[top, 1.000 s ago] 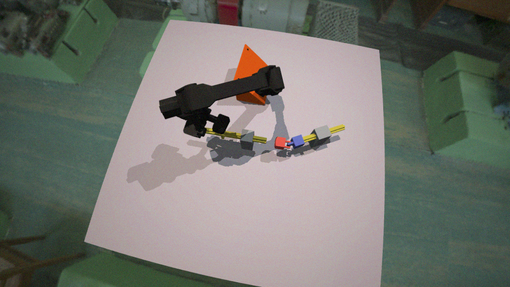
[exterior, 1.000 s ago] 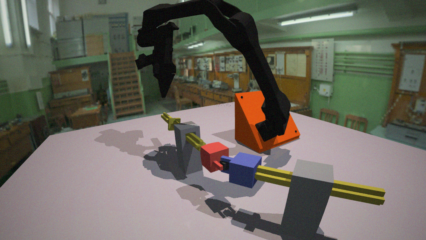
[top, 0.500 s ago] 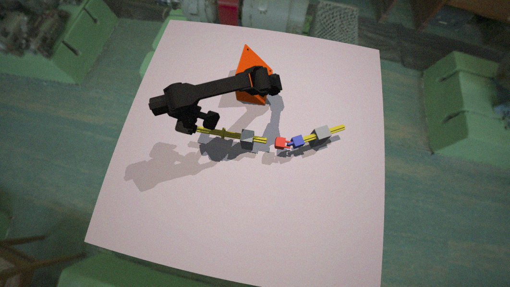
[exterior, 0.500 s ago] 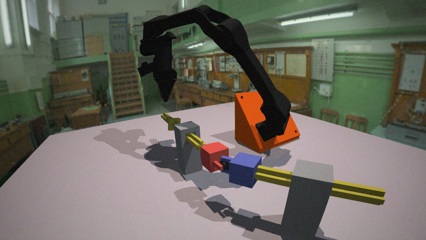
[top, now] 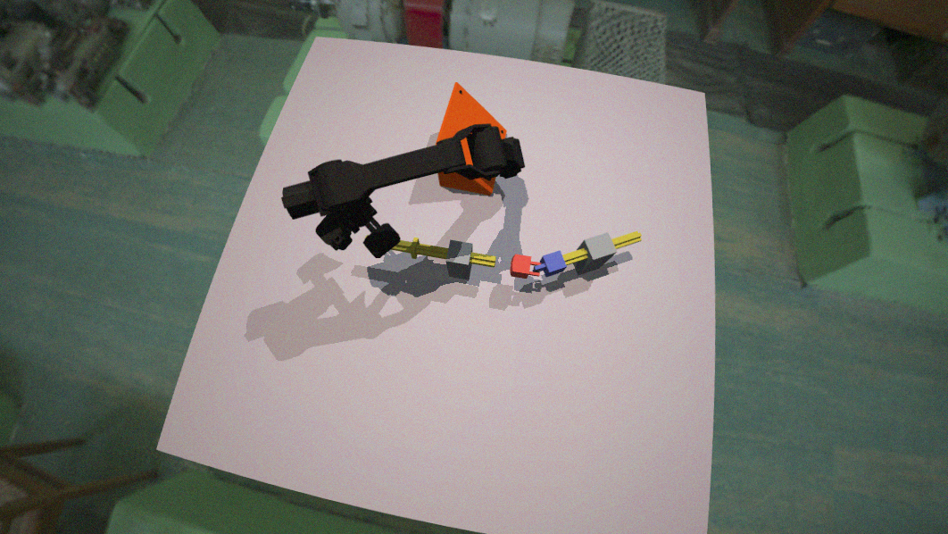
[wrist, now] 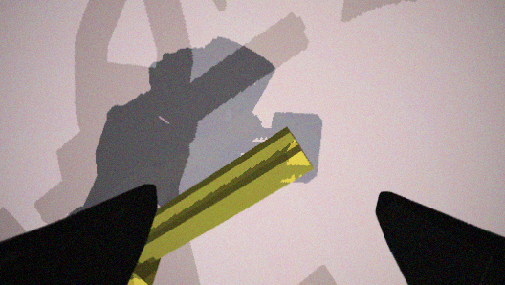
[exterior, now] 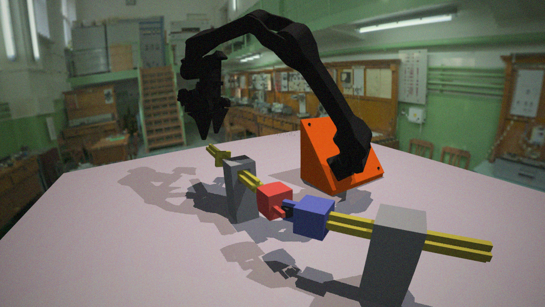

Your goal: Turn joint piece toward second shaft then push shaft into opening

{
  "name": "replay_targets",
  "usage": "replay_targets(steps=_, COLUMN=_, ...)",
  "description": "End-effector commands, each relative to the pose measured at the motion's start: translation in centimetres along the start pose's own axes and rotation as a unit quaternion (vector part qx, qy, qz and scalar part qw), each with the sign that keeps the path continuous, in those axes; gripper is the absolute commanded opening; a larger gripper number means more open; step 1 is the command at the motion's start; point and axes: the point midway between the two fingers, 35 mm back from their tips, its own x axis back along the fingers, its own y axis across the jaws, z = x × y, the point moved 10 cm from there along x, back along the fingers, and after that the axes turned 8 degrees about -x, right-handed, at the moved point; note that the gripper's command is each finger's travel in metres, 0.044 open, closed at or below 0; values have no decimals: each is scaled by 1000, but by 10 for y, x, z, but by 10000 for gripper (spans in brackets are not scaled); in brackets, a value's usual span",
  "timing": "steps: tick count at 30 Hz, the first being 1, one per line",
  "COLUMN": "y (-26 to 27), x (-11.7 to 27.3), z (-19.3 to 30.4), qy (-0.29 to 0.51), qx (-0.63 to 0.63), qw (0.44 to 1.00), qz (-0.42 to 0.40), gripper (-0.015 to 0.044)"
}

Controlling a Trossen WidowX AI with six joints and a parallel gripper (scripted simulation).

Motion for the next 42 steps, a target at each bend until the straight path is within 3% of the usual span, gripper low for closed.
replay_targets(steps=1, y=0, x=-7, z=2, qy=-5, qx=-81, qw=997, qz=-6, gripper=440)
replay_targets(steps=23, y=-6, x=-40, z=11, qy=-13, qx=-439, qw=898, qz=-33, gripper=440)
replay_targets(steps=42, y=-5, x=-56, z=11, qy=-13, qx=-449, qw=893, qz=-34, gripper=440)
